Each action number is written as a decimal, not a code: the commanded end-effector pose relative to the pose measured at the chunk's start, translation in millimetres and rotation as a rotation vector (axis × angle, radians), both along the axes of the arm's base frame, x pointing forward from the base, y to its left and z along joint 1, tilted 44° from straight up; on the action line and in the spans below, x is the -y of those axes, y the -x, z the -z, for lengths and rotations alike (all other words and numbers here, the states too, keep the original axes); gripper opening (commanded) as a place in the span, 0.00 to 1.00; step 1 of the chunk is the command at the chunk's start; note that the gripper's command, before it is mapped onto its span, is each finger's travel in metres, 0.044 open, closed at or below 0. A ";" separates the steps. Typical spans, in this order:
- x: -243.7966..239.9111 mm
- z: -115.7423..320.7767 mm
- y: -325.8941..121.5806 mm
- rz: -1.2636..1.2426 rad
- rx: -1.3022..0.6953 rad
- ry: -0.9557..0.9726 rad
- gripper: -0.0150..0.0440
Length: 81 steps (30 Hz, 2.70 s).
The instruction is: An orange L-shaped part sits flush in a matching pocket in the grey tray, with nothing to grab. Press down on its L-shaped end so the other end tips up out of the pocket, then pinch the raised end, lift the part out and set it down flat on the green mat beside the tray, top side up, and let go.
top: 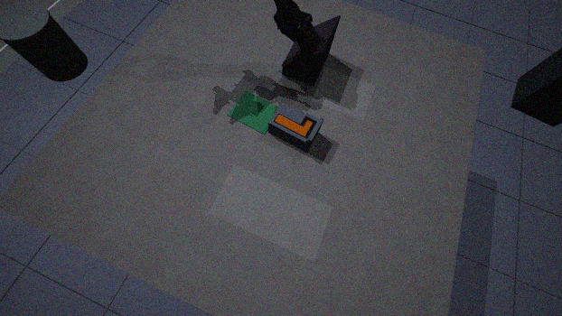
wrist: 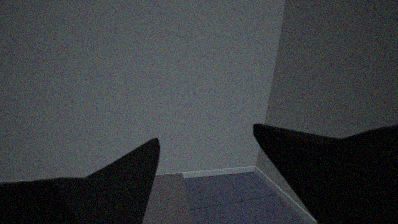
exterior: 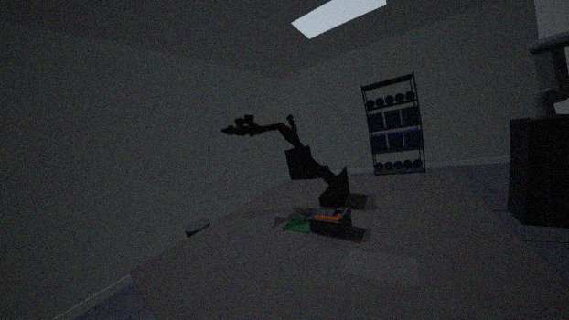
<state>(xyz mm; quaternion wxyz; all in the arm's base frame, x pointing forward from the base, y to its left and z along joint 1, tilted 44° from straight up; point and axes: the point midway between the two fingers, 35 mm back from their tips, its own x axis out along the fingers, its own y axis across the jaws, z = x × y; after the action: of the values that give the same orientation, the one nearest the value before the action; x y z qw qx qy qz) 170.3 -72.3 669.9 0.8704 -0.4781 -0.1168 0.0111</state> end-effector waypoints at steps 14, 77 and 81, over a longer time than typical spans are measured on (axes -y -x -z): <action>37.3 26.1 -71.3 -0.219 -0.004 -0.475 0.56; -205.9 747.1 -90.2 1.204 -1.132 -0.259 0.56; -193.1 759.2 -91.3 1.205 -1.130 -0.258 0.56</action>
<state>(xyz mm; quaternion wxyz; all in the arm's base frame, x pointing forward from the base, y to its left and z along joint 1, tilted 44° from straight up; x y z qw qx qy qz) 262.4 128.3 -81.0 0.7035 -0.2718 0.6138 -0.2334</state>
